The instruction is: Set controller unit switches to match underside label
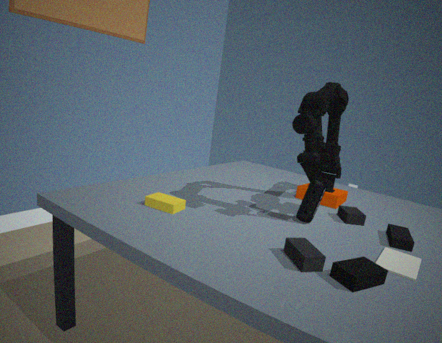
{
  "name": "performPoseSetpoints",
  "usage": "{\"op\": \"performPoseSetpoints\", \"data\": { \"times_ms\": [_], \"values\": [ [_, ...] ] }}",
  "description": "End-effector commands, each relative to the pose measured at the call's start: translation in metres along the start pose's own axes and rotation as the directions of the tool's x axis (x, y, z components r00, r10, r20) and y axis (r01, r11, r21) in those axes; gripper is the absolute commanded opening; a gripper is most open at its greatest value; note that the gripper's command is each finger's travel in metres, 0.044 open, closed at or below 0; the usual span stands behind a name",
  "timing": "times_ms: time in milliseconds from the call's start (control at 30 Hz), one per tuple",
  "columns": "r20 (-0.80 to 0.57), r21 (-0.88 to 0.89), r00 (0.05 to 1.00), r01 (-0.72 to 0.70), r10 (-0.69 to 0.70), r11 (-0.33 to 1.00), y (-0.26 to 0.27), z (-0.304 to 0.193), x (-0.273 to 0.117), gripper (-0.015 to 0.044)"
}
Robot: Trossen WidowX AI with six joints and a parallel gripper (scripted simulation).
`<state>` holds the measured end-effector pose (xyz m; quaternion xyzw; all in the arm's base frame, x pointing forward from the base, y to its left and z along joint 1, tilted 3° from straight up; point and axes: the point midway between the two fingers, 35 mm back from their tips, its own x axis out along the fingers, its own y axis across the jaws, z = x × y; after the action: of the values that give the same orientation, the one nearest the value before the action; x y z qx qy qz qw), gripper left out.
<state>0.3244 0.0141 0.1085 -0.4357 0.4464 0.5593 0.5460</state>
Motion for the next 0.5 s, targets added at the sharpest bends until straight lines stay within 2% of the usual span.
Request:
{"op": "performPoseSetpoints", "data": {
  "times_ms": [0, 467],
  "values": [
    [-0.03, 0.003, 1.0, -0.003, 0.003, 1.0, 0.0, -0.009, -0.001, 0.0338],
    [-0.063, 0.003, 0.998, -0.003, 0.003, 1.0, 0.0, -0.019, -0.003, 0.0338]
  ]
}}
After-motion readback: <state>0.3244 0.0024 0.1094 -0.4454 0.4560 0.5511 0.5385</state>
